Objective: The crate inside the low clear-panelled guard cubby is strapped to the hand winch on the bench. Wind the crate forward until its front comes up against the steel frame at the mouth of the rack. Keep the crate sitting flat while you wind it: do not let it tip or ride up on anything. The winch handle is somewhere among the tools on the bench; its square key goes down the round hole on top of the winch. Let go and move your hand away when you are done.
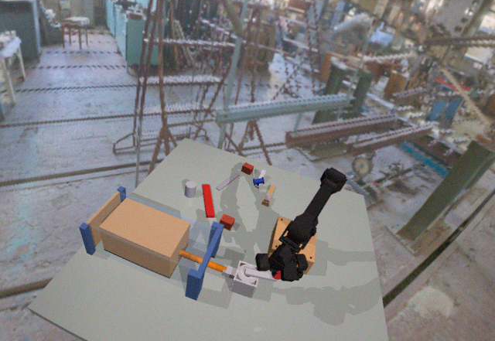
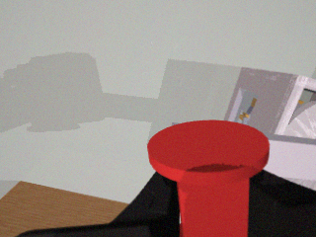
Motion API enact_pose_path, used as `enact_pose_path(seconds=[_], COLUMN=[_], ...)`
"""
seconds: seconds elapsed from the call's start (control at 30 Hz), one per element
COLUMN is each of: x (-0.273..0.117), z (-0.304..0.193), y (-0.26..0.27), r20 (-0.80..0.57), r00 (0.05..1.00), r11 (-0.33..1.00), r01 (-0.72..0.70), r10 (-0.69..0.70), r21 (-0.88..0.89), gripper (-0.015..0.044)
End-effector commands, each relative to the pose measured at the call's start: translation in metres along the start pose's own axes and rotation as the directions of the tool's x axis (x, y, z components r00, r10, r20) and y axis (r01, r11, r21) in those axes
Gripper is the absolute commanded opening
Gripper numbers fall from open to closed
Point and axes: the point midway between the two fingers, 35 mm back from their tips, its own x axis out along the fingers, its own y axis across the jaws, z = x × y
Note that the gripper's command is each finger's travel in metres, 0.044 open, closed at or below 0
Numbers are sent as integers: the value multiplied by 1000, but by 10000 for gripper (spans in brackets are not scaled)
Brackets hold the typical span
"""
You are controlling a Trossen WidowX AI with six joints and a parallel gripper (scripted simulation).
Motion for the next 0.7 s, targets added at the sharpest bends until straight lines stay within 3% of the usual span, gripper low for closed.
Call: enact_pose_path(seconds=[0.0,0.67], x=[2,2], z=[-25,-57], y=[2,-4], r20=[-30,-33], r00=[1000,999], r11=[1000,1000], r01=[-1,-1], r10=[2,1], r21=[13,13], gripper=[0,0])
